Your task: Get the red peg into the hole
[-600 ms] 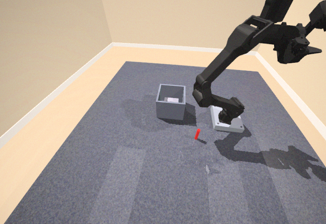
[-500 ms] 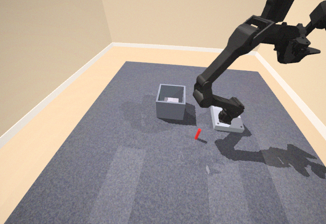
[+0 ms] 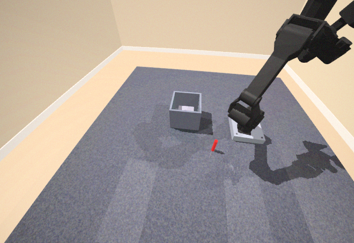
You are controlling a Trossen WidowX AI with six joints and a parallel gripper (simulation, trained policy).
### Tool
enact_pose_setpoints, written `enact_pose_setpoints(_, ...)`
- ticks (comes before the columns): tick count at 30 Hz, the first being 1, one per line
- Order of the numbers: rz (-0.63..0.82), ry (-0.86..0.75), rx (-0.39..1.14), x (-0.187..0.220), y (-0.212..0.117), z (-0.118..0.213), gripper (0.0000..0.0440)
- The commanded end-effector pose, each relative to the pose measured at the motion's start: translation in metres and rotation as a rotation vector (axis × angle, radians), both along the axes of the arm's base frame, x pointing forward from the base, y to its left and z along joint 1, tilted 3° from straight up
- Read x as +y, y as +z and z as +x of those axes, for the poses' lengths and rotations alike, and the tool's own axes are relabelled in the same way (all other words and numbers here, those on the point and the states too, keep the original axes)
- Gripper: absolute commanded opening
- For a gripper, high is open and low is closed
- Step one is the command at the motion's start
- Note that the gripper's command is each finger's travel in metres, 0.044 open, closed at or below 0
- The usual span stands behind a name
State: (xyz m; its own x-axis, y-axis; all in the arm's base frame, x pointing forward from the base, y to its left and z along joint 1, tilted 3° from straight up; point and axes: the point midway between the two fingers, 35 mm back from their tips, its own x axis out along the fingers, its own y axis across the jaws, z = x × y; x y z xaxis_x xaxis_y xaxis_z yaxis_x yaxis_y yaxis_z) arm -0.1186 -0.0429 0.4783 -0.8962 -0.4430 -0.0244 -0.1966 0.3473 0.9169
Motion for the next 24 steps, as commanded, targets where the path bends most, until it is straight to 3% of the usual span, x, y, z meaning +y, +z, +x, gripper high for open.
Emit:
enact_pose_setpoints(1, -0.002, 0.101, -0.007, -0.014, 0.002, 0.004, 0.0440)
enact_pose_setpoints(24, 0.012, 0.857, -0.060, -0.102, 0.007, 0.081, 0.0440)
